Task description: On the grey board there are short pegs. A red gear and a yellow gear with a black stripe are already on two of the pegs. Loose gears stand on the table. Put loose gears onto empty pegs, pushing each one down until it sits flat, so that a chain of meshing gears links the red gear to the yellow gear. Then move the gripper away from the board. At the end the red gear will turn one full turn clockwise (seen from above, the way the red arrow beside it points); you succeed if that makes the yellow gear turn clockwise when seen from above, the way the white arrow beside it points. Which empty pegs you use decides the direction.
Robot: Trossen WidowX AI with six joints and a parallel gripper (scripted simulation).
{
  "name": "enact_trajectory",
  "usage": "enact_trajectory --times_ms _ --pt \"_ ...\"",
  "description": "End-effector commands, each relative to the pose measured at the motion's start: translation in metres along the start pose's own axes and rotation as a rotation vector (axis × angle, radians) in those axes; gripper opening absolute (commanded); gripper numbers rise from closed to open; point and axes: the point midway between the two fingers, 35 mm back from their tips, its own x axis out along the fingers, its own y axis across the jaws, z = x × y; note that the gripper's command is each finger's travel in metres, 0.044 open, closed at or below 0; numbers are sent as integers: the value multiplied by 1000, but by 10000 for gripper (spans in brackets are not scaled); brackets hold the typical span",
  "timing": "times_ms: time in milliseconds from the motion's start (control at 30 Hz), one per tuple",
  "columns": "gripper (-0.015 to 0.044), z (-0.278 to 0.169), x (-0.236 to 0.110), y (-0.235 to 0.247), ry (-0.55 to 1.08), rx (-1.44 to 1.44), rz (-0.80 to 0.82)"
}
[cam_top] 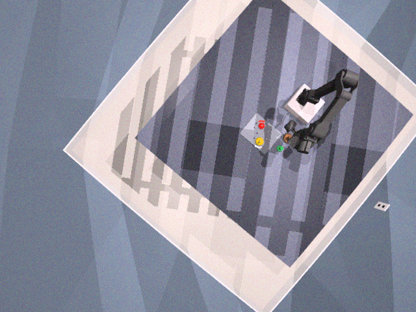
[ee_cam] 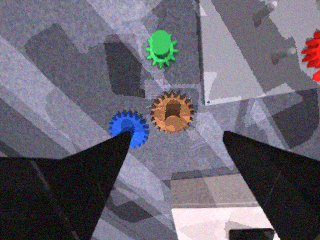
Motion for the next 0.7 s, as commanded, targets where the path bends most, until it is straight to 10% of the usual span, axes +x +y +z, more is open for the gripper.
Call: enact_trajectory --times_ms 0,667 --pt "440 1 10 1 12 5 -1" --pt "440 0 36 1 12 5 -1"
